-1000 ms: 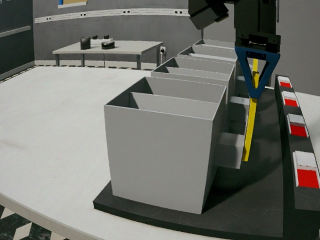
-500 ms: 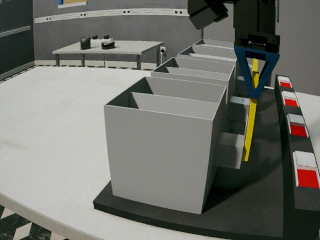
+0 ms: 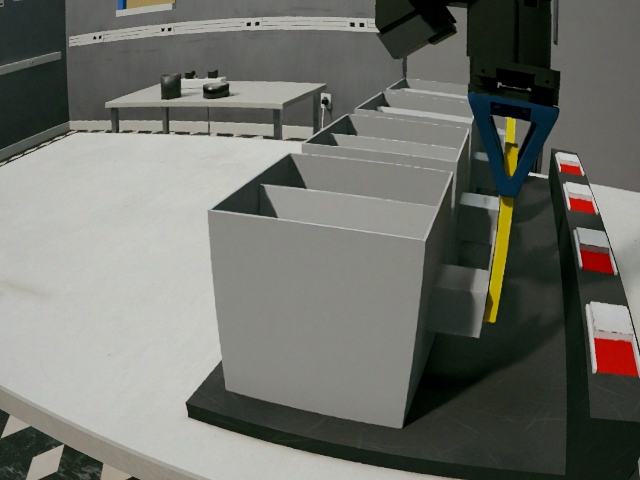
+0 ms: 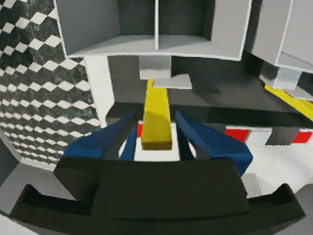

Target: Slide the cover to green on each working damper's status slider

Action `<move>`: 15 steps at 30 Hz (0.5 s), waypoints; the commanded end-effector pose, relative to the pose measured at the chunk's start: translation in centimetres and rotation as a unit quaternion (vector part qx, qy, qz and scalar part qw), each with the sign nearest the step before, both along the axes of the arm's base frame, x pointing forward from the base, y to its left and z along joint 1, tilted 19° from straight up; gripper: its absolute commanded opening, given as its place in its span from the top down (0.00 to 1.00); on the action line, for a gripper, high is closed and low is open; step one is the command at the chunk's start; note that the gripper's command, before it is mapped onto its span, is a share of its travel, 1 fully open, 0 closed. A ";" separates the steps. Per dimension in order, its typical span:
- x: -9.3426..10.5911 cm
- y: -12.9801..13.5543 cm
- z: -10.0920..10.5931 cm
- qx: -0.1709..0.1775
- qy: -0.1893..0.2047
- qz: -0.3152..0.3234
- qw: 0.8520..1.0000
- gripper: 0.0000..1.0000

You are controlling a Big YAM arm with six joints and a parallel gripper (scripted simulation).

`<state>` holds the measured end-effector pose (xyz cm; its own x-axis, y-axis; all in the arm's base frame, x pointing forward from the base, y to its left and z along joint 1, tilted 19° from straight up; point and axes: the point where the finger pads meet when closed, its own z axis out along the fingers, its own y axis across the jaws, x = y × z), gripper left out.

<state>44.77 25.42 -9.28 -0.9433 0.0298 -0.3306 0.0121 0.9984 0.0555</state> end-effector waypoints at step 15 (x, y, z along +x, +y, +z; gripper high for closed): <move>1.0 0.3 -0.3 0.004 -0.004 -0.001 1.000 0.83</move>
